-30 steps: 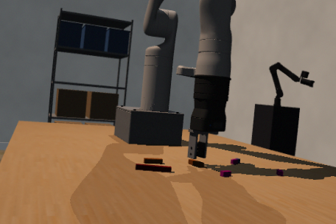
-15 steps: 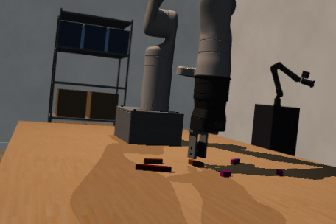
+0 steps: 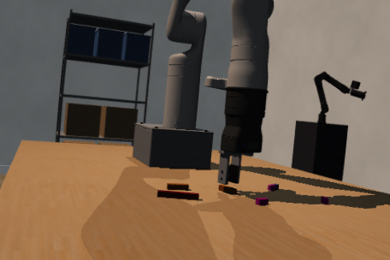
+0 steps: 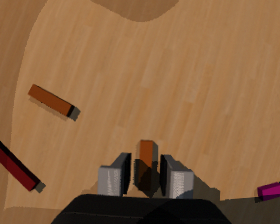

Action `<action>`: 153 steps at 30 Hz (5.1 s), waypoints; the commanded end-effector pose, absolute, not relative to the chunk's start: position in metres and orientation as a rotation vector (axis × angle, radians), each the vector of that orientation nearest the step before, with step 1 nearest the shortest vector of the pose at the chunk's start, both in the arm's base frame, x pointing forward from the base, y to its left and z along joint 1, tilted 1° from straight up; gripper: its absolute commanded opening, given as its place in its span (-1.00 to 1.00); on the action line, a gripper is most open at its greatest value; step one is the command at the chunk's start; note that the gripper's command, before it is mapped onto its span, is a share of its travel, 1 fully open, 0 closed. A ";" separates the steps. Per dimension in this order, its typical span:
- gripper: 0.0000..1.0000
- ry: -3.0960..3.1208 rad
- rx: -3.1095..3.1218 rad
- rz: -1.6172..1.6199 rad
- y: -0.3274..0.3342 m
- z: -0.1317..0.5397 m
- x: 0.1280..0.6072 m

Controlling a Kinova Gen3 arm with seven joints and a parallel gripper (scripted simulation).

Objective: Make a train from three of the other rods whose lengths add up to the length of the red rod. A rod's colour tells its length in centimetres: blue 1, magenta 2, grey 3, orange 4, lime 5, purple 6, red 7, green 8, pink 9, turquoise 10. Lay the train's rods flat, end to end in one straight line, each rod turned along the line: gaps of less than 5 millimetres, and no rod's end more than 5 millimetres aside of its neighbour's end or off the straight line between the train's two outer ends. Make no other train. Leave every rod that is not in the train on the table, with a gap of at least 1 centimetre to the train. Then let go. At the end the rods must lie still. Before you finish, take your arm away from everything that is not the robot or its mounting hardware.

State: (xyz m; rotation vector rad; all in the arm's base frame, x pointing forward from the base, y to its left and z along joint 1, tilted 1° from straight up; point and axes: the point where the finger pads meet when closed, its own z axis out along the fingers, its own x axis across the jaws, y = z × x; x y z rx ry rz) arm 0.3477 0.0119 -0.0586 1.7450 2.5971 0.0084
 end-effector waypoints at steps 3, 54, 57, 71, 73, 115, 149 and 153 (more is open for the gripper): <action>0.07 2.596 1.744 0.010 0.012 -0.058 0.348; 0.07 2.596 1.744 0.010 0.012 -0.075 0.349; 0.07 2.596 1.744 0.010 0.012 -0.075 0.349; 0.07 2.596 1.744 0.010 0.012 -0.075 0.349; -0.52 2.596 1.744 0.010 0.012 -0.075 0.349; -0.52 2.596 1.744 0.010 0.012 -0.062 0.348; -0.52 2.596 1.744 0.010 0.012 0.025 0.347; -0.52 2.594 1.747 0.010 0.012 0.025 0.347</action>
